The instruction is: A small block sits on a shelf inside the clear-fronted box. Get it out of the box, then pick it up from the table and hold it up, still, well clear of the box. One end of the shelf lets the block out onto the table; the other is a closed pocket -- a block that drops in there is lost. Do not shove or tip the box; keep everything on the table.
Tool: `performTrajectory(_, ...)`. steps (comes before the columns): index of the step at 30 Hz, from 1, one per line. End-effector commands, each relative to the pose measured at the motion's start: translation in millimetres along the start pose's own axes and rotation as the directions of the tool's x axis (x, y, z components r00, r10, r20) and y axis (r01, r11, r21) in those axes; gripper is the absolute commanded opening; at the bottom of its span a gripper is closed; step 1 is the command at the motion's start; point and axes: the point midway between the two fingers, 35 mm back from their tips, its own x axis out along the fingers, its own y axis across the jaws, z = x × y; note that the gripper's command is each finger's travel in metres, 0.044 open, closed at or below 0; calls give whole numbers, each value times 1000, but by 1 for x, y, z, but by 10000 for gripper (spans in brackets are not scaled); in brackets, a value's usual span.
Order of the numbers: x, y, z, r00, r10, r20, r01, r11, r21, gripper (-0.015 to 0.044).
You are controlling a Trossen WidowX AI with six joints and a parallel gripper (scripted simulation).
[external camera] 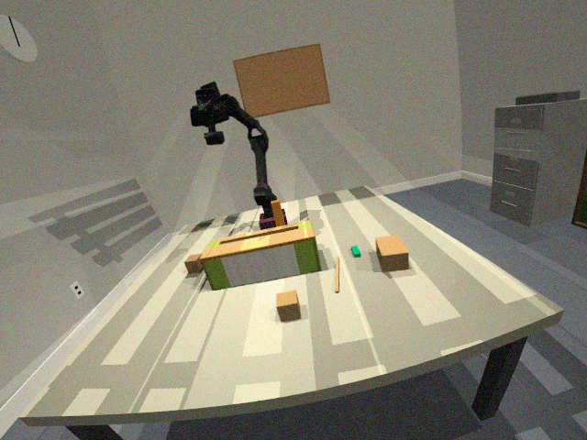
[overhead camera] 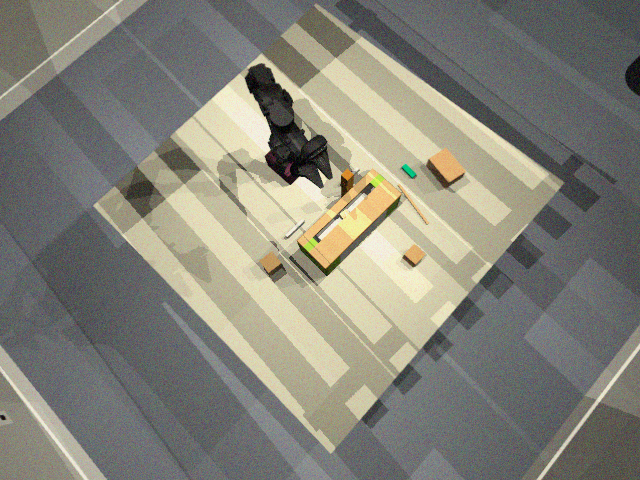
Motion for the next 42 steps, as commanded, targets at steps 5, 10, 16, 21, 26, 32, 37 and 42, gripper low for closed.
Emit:
performTrajectory(5, 68, -63, -67, 942, -269, -200, 290, 954, 82, 400)
performTrajectory(10, 86, -96, -100, 887, -395, -238, 423, 903, 80, 400)
performTrajectory(16, 103, -151, -156, 752, -589, -294, 628, 777, 50, 400)
performTrajectory(21, 102, -210, -220, 563, -767, -309, 794, 606, -59, 400)
performTrajectory(26, 93, -246, -249, 441, -857, -267, 873, 478, -94, 400)
performTrajectory(32, 80, -289, -269, 300, -939, -170, 948, 313, -60, 400)
performTrajectory(37, 81, -289, -267, 300, -939, -170, 948, 313, -60, 400)
performTrajectory(42, 83, -290, -260, 300, -939, -169, 948, 313, -60, 400)
